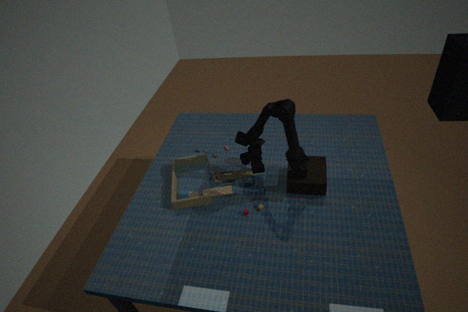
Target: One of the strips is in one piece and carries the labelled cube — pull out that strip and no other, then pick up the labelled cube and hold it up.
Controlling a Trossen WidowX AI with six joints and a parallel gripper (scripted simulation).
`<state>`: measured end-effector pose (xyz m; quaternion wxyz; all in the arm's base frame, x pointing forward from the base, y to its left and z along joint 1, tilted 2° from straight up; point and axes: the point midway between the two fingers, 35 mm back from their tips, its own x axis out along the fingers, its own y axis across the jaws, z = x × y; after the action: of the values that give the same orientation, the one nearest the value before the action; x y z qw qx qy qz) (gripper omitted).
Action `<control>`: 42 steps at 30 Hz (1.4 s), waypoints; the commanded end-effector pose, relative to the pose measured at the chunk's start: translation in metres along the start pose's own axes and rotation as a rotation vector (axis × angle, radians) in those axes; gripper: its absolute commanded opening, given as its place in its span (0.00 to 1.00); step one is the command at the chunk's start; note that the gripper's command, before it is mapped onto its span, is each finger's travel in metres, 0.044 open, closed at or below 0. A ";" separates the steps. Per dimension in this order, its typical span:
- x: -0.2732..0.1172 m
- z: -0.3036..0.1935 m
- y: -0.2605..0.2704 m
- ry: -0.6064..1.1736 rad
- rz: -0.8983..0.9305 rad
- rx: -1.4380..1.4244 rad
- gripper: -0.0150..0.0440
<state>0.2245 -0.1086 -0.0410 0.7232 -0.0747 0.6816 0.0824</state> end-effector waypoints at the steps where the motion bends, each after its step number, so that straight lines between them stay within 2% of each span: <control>1: 0.004 -0.014 0.004 0.028 0.014 0.002 0.25; 32: 0.004 -0.019 0.004 0.029 0.014 0.002 0.25; 37: -0.039 -0.008 -0.002 0.026 0.012 0.002 0.25; 40: -0.042 -0.008 -0.001 0.027 0.013 0.002 0.25; 42: -0.040 0.002 -0.001 0.026 0.014 -0.070 0.34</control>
<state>0.2192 -0.1134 -0.0008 0.7176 -0.0770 0.6866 0.0881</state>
